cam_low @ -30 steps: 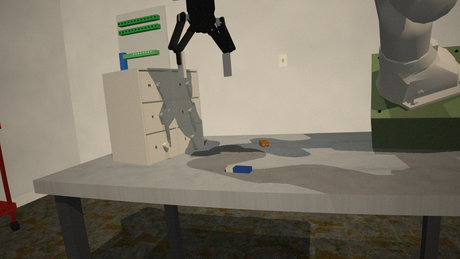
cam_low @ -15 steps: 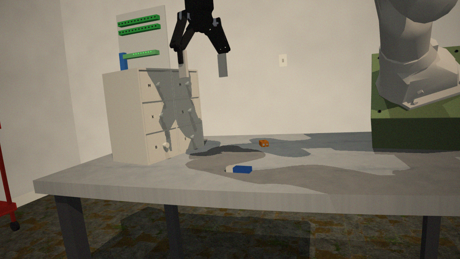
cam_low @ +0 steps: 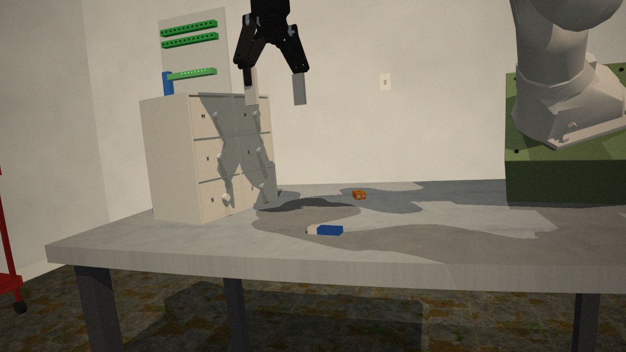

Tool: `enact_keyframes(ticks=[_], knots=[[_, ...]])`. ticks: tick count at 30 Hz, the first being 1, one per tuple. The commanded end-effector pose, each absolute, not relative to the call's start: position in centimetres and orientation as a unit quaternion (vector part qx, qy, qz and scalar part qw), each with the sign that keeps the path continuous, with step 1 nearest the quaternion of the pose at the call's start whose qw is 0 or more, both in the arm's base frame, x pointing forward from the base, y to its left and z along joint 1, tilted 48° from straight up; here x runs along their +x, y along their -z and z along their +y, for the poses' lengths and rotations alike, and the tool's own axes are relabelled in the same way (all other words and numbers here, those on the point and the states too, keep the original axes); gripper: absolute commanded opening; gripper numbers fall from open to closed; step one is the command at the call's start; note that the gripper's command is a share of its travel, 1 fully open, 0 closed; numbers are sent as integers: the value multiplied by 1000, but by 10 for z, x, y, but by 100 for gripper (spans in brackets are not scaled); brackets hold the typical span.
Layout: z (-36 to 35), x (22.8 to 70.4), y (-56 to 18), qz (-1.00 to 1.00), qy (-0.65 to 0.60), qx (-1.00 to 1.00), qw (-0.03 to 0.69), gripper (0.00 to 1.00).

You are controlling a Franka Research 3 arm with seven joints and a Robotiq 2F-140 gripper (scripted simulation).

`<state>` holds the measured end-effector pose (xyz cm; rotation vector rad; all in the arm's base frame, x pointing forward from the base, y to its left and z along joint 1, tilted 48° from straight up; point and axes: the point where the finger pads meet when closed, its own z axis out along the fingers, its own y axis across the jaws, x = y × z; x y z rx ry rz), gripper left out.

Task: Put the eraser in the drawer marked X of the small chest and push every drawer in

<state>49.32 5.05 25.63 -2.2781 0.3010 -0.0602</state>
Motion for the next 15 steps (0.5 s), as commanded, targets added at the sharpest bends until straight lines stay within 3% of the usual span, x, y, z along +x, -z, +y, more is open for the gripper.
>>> enact_keyframes(ticks=[1,15], knots=[[50,493,-256,98,34,-907,408,100],[50,493,-257,95,36,-908,407,100]])
